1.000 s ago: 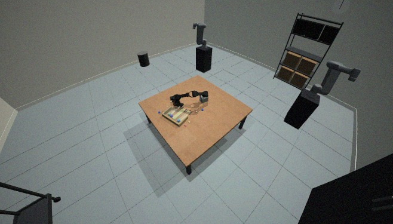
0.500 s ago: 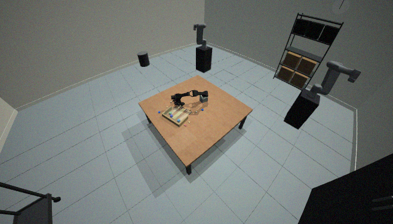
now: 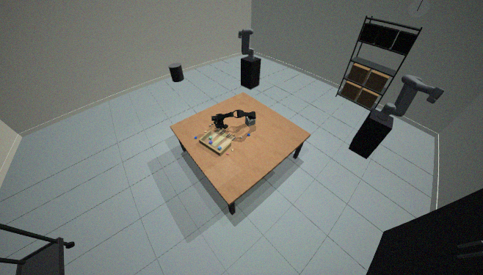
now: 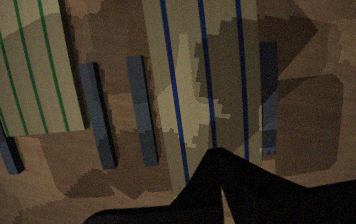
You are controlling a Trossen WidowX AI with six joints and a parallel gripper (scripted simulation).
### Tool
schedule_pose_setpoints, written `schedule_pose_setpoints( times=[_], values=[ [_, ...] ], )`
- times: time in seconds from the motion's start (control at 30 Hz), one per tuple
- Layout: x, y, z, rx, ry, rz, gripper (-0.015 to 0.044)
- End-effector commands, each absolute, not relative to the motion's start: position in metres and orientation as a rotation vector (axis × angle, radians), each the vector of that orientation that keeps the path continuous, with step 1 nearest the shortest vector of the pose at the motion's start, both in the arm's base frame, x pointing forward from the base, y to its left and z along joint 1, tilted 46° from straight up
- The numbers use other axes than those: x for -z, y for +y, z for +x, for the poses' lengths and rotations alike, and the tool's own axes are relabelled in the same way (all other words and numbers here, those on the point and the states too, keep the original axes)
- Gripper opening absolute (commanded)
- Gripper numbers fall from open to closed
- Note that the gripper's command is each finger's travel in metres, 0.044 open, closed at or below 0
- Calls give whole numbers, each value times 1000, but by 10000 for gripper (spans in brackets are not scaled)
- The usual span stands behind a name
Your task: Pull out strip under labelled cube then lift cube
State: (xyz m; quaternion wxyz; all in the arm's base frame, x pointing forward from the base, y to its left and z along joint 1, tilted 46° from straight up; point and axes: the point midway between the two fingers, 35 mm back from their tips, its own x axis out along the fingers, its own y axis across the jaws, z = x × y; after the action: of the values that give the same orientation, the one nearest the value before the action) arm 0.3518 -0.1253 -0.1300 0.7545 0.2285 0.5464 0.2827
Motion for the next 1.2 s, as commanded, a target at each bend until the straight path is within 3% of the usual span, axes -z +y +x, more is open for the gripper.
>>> schedule_pose_setpoints(
  times=[0.0, 1.17],
  values=[
    [135, -119, 341, -626, 1214, 498, 0],
    [150, -118, 290, -625, 1217, 498, 0]
  ],
)
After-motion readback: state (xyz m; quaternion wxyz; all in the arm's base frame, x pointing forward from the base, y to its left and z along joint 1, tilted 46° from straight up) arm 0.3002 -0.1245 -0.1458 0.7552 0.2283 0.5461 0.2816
